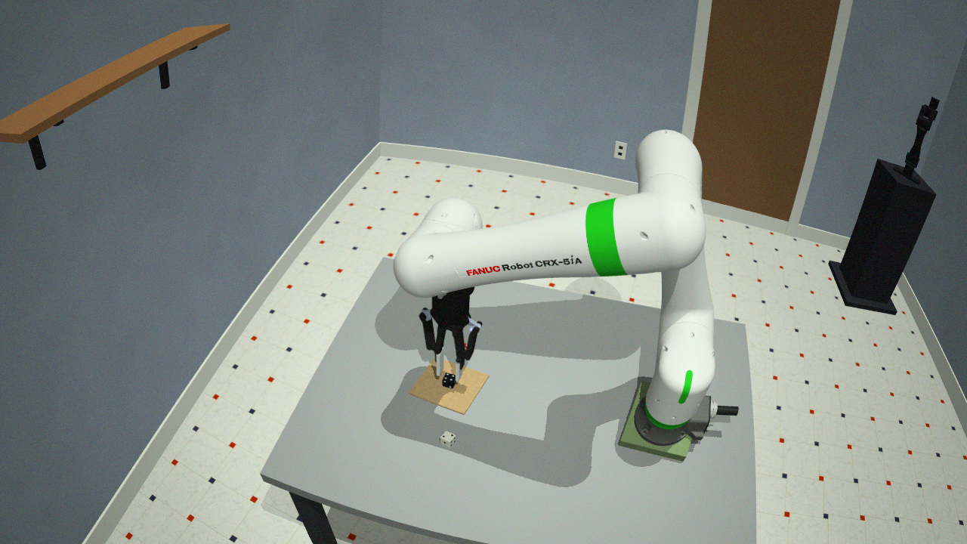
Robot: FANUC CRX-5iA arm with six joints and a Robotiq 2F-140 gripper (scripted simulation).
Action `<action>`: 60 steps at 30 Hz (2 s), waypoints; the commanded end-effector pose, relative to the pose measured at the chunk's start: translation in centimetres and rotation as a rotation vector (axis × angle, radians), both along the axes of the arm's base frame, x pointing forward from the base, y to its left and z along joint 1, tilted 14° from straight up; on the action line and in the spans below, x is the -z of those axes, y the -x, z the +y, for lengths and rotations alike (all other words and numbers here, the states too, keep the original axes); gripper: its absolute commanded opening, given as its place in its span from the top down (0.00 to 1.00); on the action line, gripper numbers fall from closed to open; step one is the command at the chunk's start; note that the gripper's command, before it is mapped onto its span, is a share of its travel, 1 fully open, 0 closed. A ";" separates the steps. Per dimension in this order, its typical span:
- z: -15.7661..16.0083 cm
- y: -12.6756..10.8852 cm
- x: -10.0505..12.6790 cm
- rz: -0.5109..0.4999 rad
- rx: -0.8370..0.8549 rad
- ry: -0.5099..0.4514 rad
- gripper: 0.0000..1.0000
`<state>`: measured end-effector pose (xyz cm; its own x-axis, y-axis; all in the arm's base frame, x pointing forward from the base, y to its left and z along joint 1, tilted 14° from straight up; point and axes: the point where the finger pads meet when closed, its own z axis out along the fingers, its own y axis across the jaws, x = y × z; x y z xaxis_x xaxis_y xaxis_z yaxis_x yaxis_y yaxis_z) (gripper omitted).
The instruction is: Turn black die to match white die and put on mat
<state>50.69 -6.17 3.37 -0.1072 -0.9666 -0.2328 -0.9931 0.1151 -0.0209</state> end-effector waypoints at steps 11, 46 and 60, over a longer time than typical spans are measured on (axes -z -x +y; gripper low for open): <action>0.0 0.0 -0.1 0.000 0.000 0.000 0.75; -0.9 0.4 -4.5 0.034 0.006 0.214 0.75; -0.3 0.4 -4.5 0.058 0.009 0.377 0.75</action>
<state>50.45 -6.44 8.00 -0.1151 -0.9912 0.0652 -0.9933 0.1145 -0.0141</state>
